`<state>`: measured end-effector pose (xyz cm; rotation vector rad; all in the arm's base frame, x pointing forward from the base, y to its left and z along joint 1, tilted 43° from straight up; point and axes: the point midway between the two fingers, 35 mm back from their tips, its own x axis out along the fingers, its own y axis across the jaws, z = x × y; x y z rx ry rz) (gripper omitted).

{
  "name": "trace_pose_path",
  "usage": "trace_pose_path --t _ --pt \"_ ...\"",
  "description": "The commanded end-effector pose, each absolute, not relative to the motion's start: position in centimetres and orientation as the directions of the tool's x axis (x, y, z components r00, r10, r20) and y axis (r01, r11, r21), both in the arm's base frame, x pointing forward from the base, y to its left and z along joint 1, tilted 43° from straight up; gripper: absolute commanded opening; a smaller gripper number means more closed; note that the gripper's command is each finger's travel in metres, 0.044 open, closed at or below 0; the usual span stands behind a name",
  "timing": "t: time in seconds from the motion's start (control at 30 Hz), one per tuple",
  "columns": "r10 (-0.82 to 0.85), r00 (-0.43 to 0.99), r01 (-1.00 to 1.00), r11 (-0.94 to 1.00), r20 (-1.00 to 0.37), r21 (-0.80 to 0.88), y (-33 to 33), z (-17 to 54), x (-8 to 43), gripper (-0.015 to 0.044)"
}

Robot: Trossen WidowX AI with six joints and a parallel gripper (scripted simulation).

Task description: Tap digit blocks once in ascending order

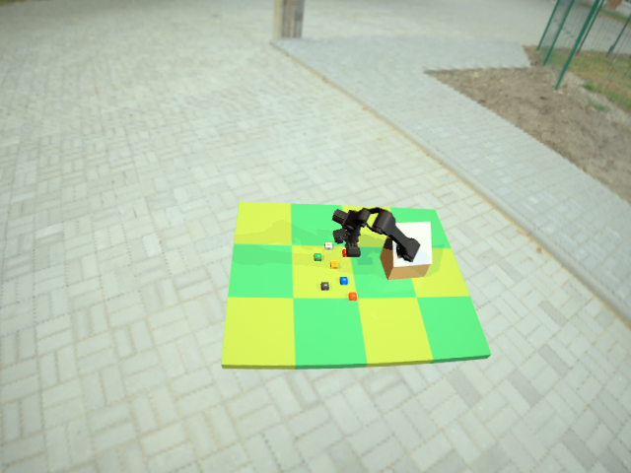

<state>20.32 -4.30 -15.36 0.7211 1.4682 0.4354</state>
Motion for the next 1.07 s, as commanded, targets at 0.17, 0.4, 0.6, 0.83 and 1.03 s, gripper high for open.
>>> trace_pose_path --t 0.17,0.4,0.6,0.83,1.03 --pt "0.672 0.078 0.160 0.720 -0.736 0.675 -6.1 -13.2 20.0 0.0020" --pt "0.641 0.078 0.171 0.746 -0.763 0.644 -3.8 -6.2 25.7 0.0204" --pt "0.642 0.086 0.169 0.745 -0.762 0.646 1.9 2.9 28.9 0.0361" --pt "0.680 0.081 0.159 0.713 -0.729 0.683 9.3 12.7 27.2 0.0400" --pt "0.682 0.080 0.158 0.712 -0.727 0.684 9.6 13.1 27.1 0.0400"
